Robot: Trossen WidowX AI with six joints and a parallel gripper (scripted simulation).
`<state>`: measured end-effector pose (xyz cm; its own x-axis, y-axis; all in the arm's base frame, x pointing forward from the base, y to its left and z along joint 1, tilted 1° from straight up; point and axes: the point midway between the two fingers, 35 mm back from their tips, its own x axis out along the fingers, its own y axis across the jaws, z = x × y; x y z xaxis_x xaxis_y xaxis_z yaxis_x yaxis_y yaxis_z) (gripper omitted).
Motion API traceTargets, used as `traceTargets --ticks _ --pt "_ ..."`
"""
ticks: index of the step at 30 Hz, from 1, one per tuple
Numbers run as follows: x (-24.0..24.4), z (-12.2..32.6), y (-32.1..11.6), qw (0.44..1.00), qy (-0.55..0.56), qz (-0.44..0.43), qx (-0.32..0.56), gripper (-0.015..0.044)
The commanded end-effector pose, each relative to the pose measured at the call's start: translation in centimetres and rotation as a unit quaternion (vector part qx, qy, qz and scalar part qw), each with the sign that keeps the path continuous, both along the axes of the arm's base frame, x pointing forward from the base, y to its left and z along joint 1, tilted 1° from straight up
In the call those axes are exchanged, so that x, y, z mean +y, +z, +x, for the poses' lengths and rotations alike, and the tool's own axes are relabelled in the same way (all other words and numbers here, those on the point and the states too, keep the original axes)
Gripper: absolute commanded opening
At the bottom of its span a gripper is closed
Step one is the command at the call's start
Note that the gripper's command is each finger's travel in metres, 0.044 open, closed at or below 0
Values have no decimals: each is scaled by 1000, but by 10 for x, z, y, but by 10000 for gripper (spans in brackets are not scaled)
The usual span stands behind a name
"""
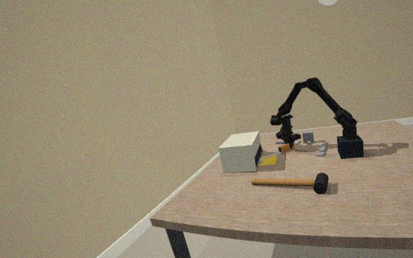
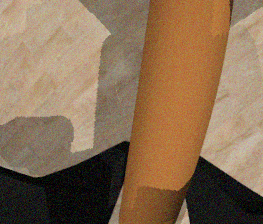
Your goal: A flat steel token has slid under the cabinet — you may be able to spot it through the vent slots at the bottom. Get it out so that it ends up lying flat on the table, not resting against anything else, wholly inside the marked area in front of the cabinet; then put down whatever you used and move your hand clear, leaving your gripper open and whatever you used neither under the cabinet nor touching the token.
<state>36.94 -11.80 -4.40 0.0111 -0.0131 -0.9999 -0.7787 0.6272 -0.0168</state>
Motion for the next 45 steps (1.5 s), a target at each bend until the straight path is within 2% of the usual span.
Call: traceTargets --ticks 1,39,45 --pt "-7 -7 -1 1000 -1 1 2 0" --pt "-58 -38 0 1000 -1 -1 2 0" --pt "-59 -38 0 1000 -2 -1 2 158"
